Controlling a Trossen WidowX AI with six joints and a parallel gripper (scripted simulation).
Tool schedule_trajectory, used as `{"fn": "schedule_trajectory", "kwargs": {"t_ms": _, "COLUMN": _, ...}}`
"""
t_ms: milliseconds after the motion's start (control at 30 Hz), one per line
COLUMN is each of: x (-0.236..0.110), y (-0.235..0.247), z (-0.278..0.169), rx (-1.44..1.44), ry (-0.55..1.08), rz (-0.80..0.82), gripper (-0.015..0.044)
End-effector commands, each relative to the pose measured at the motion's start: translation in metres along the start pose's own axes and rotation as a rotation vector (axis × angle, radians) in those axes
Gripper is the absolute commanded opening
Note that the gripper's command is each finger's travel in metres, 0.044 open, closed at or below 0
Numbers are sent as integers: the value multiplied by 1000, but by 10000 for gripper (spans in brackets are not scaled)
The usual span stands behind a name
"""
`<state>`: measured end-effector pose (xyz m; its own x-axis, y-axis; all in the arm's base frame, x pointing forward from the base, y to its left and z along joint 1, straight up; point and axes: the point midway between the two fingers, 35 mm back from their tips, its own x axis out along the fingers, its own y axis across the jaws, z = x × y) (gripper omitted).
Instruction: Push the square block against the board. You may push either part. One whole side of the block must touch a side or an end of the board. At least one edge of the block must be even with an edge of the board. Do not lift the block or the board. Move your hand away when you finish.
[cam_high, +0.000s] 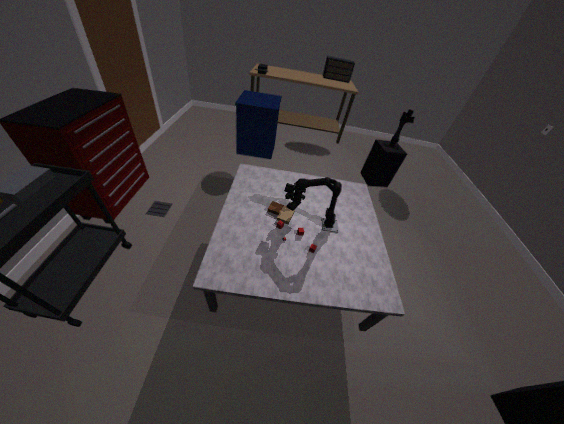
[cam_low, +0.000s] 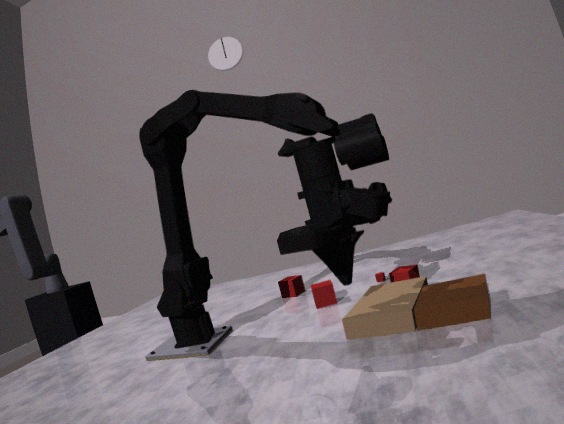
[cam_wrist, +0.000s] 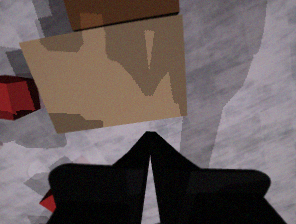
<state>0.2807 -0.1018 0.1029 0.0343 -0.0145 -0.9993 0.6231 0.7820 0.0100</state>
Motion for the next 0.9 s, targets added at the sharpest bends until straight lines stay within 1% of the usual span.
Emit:
{"fn": "schedule_trajectory", "kwargs": {"t_ms": 0, "x": 7, "y": 1, "z": -24, "rx": -160, "ry": 10, "rz": 1, "gripper": 0}}
{"fn": "schedule_trajectory", "kwargs": {"t_ms": 100, "x": 9, "y": 1, "z": -31, "rx": -212, "ry": 11, "rz": 2, "gripper": 0}}
{"fn": "schedule_trajectory", "kwargs": {"t_ms": 333, "x": 11, "y": 1, "z": -31, "rx": -212, "ry": 11, "rz": 2, "gripper": 0}}
{"fn": "schedule_trajectory", "kwargs": {"t_ms": 367, "x": 18, "y": 2, "z": -31, "rx": -212, "ry": 11, "rz": 2, "gripper": 0}}
{"fn": "schedule_trajectory", "kwargs": {"t_ms": 467, "x": 55, "y": 2, "z": -31, "rx": -212, "ry": 11, "rz": 2, "gripper": 0}}
{"fn": "schedule_trajectory", "kwargs": {"t_ms": 500, "x": 62, "y": 2, "z": -32, "rx": -212, "ry": 11, "rz": 2, "gripper": 0}}
{"fn": "schedule_trajectory", "kwargs": {"t_ms": 867, "x": 64, "y": 2, "z": -29, "rx": -212, "ry": 11, "rz": 2, "gripper": 0}}
